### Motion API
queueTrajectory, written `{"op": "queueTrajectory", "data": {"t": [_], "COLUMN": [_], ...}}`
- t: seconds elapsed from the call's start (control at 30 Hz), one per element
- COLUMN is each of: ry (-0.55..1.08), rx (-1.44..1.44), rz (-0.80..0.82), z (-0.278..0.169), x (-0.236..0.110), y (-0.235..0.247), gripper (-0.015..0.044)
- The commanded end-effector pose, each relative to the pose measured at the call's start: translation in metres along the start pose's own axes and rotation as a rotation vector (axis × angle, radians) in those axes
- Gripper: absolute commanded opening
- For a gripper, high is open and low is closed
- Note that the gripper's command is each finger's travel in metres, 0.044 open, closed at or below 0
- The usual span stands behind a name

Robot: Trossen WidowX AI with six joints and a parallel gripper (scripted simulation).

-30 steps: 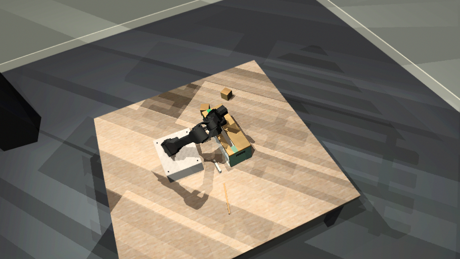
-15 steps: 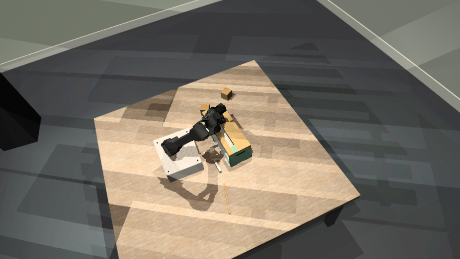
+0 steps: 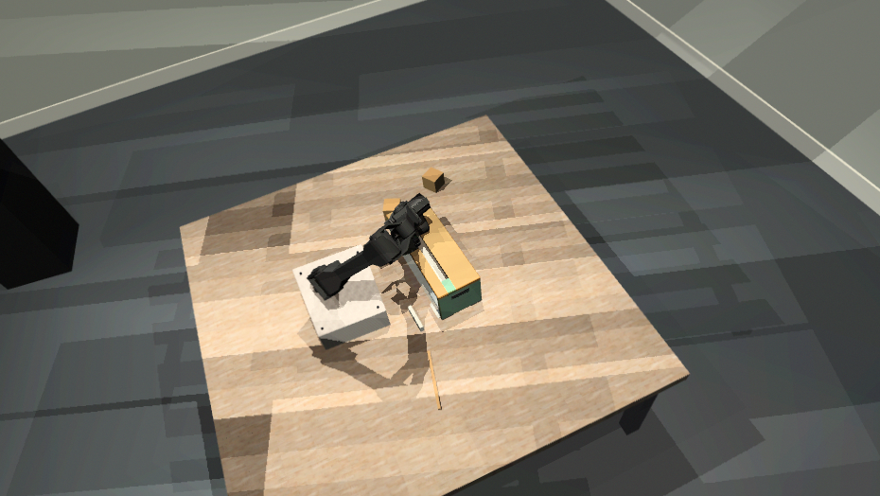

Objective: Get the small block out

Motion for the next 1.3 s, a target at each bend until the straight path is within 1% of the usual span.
{"op": "queueTrajectory", "data": {"t": [0.0,0.93,1.03,1.17,1.27], "ry": [0.005,0.007,0.007,0.004,0.004], "rx": [0.004,0.004,0.003,0.0,0.0], "rz": [-0.001,-0.001,-0.001,-0.001,-0.001], "z": [-0.005,-0.033,-0.037,-0.048,-0.048], "x": [0.002,0.012,-0.002,-0.045,-0.048], "y": [-0.001,-0.008,-0.008,-0.012,-0.012], "gripper": [0.04,0.04,0.04,0.04,0.04]}}
Point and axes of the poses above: the point midway between the two fingers, 35 mm back from their tips, its own x axis out along the fingers, its own y axis across the jaws, z = x × y, the point moved 3 cm from there along -x, back along the fingers, and after that the axes turned 14 degrees about x, right-handed, at the moved point
